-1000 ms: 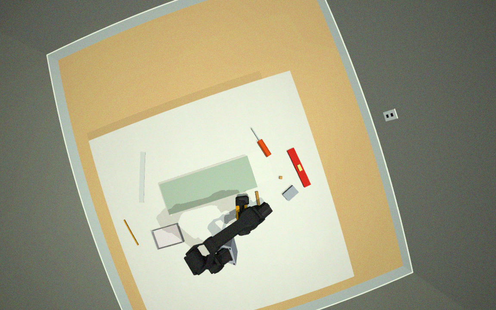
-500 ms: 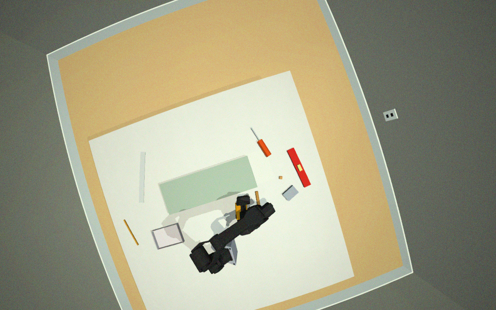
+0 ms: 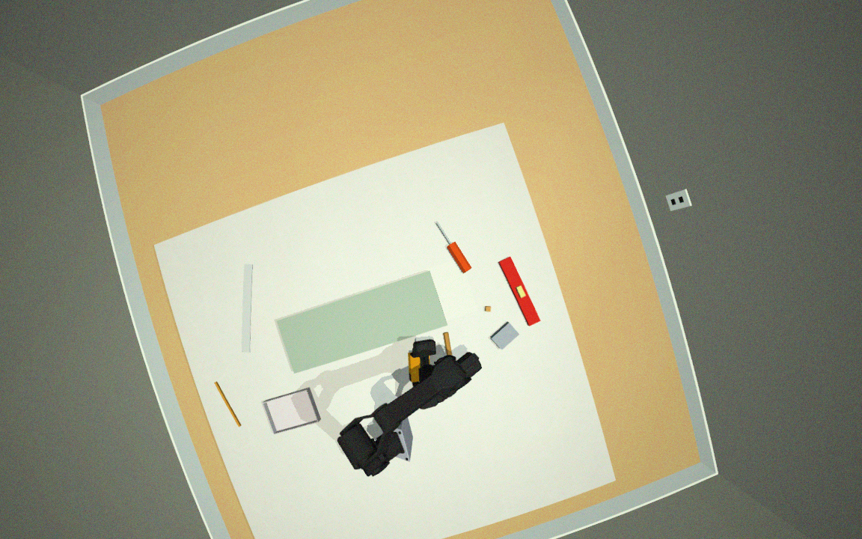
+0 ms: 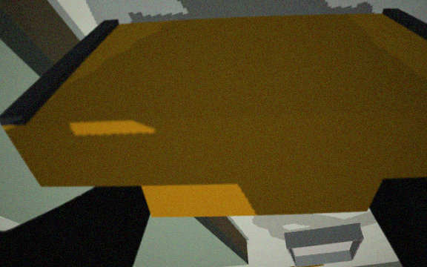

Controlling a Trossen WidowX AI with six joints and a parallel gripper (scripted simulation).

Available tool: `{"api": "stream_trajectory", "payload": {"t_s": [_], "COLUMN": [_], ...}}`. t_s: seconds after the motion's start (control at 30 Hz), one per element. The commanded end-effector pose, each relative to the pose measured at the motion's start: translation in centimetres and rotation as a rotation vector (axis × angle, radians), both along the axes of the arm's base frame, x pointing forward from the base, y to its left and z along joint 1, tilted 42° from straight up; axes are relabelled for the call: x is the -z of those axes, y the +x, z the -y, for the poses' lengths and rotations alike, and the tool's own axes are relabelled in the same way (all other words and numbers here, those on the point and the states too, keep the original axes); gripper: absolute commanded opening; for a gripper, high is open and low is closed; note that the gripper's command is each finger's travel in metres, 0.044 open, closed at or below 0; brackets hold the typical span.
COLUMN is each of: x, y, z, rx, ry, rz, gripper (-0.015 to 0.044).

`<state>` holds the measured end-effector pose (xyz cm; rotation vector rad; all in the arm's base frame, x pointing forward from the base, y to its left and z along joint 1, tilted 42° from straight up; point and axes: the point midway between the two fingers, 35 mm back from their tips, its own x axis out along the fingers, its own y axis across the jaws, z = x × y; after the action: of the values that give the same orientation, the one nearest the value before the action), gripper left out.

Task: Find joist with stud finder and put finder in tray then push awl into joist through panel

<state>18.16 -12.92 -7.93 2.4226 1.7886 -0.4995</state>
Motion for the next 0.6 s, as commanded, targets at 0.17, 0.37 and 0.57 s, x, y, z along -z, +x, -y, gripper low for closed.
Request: {"api": "stream_trajectory", "payload": {"t_s": [0.17, 0.37, 0.57], "x": [0.08, 0.16, 0.23], "y": [0.08, 0.06, 0.05], "z": [0.22, 0.25, 0.28], "rx": [0.012, 0.017, 0.022], "ry": [0.047, 0.077, 0.102], "rz": [0.022, 0.033, 0.042], "gripper": [0.0000, 0.0000, 0.0000]}}
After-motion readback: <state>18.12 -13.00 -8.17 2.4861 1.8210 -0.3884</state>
